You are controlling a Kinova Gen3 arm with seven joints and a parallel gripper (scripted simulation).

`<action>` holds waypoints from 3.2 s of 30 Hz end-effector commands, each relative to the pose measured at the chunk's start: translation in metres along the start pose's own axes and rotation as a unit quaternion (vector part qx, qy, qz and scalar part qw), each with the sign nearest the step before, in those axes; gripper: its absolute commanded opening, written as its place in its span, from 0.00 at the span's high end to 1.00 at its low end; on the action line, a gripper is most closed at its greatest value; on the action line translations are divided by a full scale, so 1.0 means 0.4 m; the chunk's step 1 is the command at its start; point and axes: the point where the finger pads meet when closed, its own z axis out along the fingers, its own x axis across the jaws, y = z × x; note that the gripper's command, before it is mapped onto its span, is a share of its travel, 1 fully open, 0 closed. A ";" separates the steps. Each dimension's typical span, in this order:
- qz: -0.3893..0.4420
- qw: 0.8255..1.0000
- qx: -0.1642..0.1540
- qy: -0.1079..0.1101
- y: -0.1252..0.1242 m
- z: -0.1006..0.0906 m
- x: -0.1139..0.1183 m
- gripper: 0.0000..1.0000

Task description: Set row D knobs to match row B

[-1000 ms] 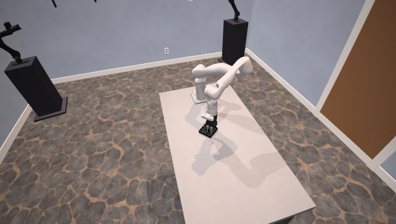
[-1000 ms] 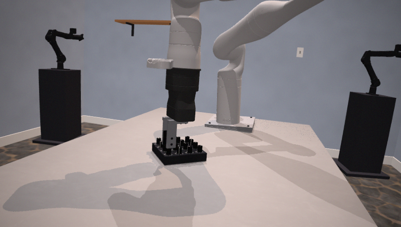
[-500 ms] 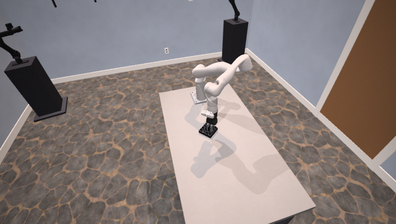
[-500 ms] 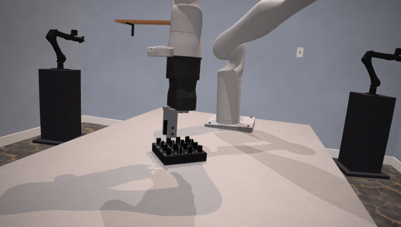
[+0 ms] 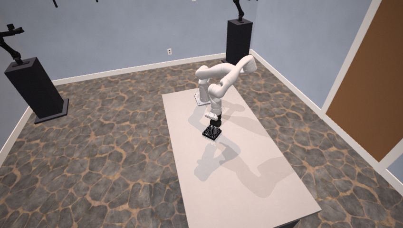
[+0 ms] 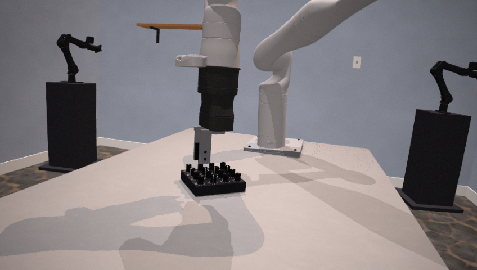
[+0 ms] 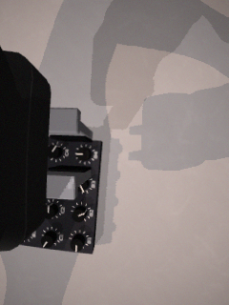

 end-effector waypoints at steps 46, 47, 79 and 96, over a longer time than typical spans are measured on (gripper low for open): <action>0.476 0.879 -0.001 -0.001 -0.018 -0.029 0.023 0.54; 0.492 0.870 -0.001 -0.001 -0.017 -0.031 0.023 0.54; 0.732 0.681 0.000 -0.001 0.000 -0.050 0.003 0.54; 0.736 0.677 0.000 -0.001 0.001 -0.050 0.002 0.54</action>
